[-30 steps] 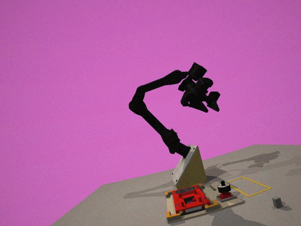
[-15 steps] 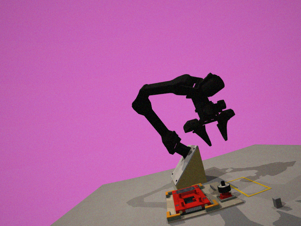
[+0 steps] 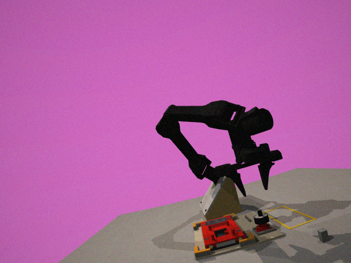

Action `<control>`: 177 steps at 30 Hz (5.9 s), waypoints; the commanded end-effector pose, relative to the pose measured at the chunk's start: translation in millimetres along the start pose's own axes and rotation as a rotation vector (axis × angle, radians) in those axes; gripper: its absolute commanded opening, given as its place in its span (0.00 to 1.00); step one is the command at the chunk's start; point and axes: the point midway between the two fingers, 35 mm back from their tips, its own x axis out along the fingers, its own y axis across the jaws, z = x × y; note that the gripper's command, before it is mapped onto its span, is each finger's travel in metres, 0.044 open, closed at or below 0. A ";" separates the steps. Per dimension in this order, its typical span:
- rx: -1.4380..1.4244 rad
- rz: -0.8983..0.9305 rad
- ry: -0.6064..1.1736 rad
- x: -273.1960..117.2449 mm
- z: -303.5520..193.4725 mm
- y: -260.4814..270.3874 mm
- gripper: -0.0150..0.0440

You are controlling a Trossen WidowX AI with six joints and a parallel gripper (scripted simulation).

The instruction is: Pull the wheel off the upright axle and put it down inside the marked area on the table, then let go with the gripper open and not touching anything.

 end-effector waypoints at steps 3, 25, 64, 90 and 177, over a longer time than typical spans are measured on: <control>0.007 -0.005 0.001 2.4 5.5 -3.1 0.76; 0.012 -0.003 0.010 72.6 2.5 -3.6 0.57; 0.011 -0.004 0.007 63.0 2.9 -3.3 0.25; 0.009 -0.004 0.005 54.5 3.1 -3.2 0.25; 0.004 0.002 0.001 1.3 -48.7 87.7 0.25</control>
